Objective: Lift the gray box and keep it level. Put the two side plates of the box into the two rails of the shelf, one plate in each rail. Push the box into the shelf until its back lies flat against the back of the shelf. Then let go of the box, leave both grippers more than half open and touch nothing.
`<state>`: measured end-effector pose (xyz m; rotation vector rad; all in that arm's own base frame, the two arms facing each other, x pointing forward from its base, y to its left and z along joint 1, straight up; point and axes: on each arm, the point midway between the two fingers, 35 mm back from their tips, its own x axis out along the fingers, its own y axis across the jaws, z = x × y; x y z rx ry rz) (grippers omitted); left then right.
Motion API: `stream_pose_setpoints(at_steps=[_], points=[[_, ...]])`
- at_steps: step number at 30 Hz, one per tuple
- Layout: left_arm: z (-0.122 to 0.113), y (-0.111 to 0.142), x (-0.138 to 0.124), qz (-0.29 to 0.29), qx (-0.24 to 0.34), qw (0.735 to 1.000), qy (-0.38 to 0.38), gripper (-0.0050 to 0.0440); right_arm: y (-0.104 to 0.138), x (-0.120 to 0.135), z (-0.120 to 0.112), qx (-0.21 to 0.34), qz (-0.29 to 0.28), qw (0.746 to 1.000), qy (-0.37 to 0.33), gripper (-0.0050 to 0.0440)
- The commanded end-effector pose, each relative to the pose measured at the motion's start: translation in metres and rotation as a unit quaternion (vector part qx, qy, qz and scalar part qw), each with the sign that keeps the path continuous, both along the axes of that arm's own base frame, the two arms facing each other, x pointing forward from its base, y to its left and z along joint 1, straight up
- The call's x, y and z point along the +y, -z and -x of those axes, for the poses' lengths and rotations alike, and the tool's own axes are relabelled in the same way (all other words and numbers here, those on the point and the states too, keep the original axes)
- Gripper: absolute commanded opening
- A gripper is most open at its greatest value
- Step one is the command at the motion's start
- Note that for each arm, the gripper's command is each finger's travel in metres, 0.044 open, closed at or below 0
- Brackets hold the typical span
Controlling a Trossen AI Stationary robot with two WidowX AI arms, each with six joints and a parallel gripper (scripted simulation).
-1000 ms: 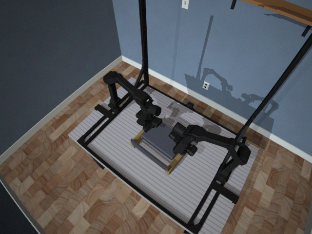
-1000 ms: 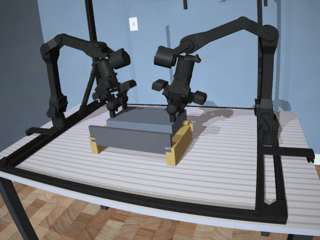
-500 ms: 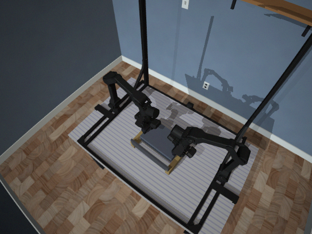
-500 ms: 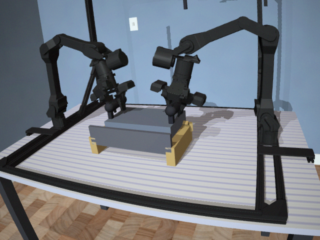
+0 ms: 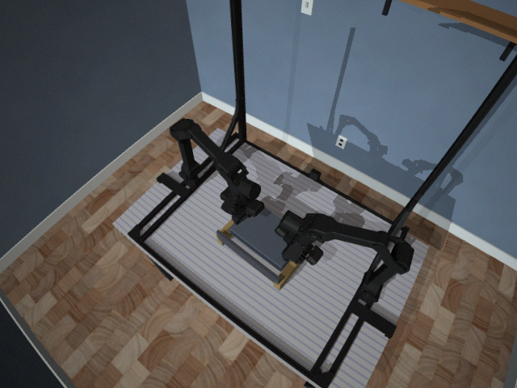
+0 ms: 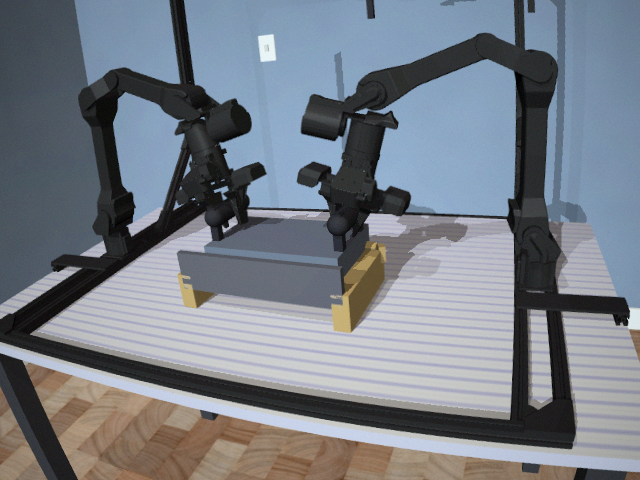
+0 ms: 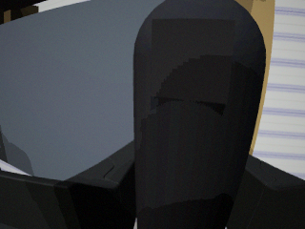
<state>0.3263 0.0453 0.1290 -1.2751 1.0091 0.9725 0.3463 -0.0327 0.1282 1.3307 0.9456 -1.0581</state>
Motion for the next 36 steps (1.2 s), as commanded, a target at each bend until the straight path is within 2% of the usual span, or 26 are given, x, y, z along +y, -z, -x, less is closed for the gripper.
stream_pose_setpoints(at_steps=[1,36], points=[[-0.003,-0.007,0.006,-0.002,-0.01,1.0,0.003,0.0,-0.008,-0.005,0.002,-0.011,-0.001,1.0,-0.001,0.0],[-0.005,-0.007,0.04,-0.003,-0.01,1.0,0.003,0.0,-0.008,-0.04,0.004,-0.011,-0.001,1.0,-0.001,0.0]])
